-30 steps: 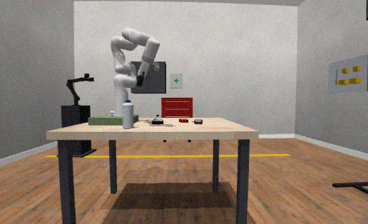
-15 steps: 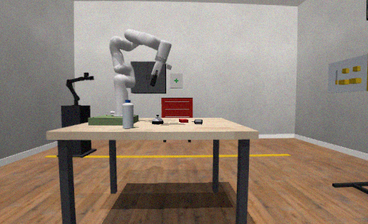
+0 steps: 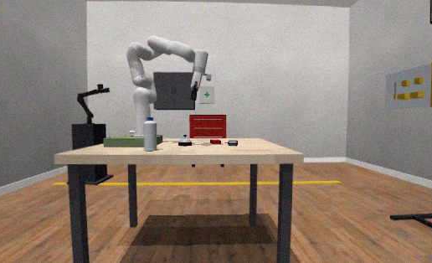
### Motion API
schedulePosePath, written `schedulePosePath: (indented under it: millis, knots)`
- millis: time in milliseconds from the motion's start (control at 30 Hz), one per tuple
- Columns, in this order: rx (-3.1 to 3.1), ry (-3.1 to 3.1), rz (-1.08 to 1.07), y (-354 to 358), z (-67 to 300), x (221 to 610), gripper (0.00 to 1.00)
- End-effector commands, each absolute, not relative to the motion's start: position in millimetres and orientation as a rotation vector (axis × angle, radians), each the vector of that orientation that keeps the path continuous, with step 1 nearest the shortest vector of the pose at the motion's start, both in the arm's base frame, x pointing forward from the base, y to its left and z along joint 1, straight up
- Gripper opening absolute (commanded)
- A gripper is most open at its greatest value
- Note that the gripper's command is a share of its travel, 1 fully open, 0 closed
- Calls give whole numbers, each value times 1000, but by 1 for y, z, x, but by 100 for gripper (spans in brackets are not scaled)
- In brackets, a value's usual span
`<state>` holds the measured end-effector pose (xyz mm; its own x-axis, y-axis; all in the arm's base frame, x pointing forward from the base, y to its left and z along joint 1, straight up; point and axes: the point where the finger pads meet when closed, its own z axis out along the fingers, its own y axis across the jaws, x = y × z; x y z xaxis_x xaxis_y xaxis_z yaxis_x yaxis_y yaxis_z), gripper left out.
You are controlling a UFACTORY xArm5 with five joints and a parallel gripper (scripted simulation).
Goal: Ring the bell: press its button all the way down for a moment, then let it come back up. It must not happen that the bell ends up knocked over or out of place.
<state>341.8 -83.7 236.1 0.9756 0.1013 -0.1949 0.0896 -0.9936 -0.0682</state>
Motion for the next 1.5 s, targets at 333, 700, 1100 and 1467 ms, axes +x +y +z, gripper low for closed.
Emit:
schedulePosePath:
  millis: [333, 700, 1100, 1467]
  knots:
    - [-3140, 94, -6, -11, 233, 391, 100]
    - [-3109, 451, -2, -45, 162, 342, 100]
    - [-3055, 733, 1, -63, 108, 292, 100]
    - [-3049, 757, 2, -64, 104, 288, 0]
